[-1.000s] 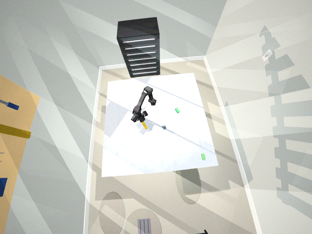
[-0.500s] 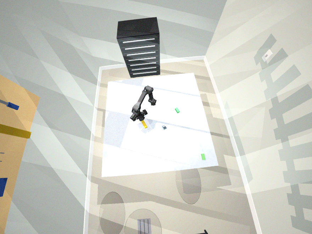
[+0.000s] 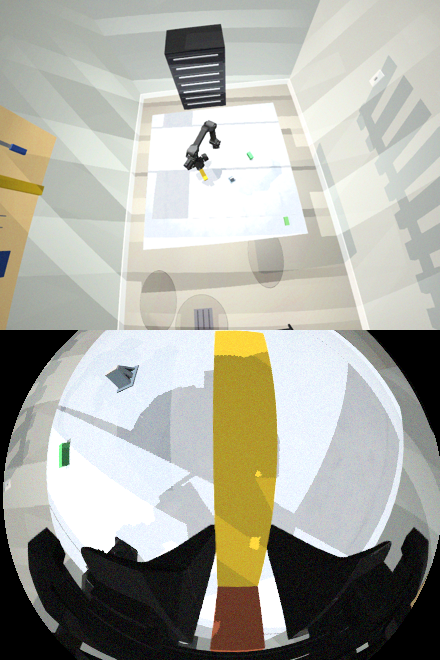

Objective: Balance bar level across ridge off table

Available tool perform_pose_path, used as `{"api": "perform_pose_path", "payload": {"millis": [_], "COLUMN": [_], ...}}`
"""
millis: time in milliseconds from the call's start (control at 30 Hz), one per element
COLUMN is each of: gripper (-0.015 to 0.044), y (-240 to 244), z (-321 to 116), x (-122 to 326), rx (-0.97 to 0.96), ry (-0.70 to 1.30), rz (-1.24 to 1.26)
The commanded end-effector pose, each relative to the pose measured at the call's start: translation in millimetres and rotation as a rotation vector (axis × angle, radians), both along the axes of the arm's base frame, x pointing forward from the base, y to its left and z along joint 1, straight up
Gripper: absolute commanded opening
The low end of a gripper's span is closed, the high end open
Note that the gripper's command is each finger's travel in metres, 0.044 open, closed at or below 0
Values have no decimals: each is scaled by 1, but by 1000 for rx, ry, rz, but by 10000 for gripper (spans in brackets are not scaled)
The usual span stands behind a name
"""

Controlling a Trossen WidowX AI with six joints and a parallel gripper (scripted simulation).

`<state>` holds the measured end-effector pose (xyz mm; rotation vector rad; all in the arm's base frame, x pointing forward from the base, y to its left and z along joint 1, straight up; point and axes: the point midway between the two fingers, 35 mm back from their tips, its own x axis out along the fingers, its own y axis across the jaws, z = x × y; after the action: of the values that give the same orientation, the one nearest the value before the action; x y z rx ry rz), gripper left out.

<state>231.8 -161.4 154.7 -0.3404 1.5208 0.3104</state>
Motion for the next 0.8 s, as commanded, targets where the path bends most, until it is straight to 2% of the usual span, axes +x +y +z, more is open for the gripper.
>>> {"api": "perform_pose_path", "payload": {"millis": [0, 767], "gripper": [0, 0], "y": [5, 52], "z": [1, 8], "x": [9, 66], "rx": [-3, 3], "ry": [4, -2], "rz": [1, -6]}}
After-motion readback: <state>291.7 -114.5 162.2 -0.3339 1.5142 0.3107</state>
